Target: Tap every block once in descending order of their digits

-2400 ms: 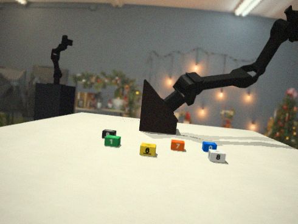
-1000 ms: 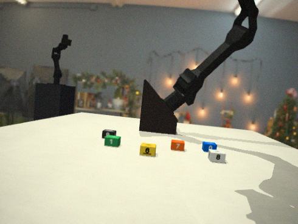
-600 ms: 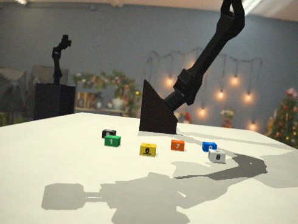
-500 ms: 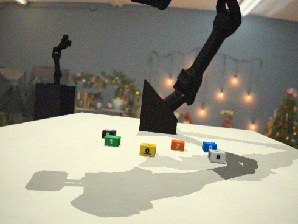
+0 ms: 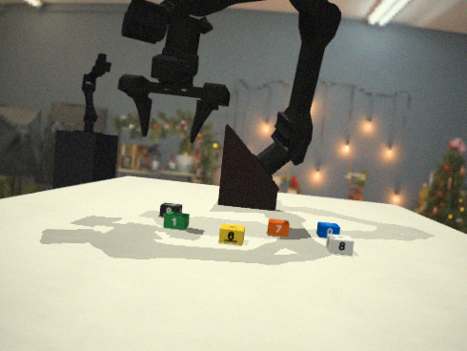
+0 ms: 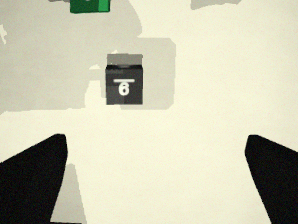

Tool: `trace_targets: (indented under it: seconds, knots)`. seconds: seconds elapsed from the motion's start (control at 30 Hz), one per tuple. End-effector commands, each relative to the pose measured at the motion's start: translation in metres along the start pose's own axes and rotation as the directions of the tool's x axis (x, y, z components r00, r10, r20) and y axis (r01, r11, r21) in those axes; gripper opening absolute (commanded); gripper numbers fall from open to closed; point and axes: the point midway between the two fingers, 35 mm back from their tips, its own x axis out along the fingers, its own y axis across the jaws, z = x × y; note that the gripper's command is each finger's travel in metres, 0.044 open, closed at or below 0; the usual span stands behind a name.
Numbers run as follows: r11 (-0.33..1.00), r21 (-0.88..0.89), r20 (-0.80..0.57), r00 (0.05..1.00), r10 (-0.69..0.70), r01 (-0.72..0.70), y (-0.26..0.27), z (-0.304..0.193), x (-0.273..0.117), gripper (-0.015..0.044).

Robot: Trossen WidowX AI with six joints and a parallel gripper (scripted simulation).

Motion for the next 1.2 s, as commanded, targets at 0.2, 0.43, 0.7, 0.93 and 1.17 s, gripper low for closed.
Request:
trace_targets:
  seconds: [0.2, 0.43, 0.7, 0.93, 1.17]
  knots:
    - [0.999, -0.002, -0.047, 0.998, 0.045, -0.045, 0.005, -0.011, 0.008, 0.04]
    - [0.999, -0.002, -0.047, 0.998, 0.045, -0.045, 0.005, -0.011, 0.008, 0.04]
    - [0.999, -0.002, -0.047, 0.998, 0.044, -0.044, 0.008, -0.01, 0.007, 0.04]
    - [0.999, 0.003, -0.043, 0.998, 0.035, -0.035, 0.116, 0.03, -0.002, 0.04]
    - [0.998, -0.001, -0.047, 0.997, 0.059, -0.059, 0.203, 0.034, 0.001, 0.04]
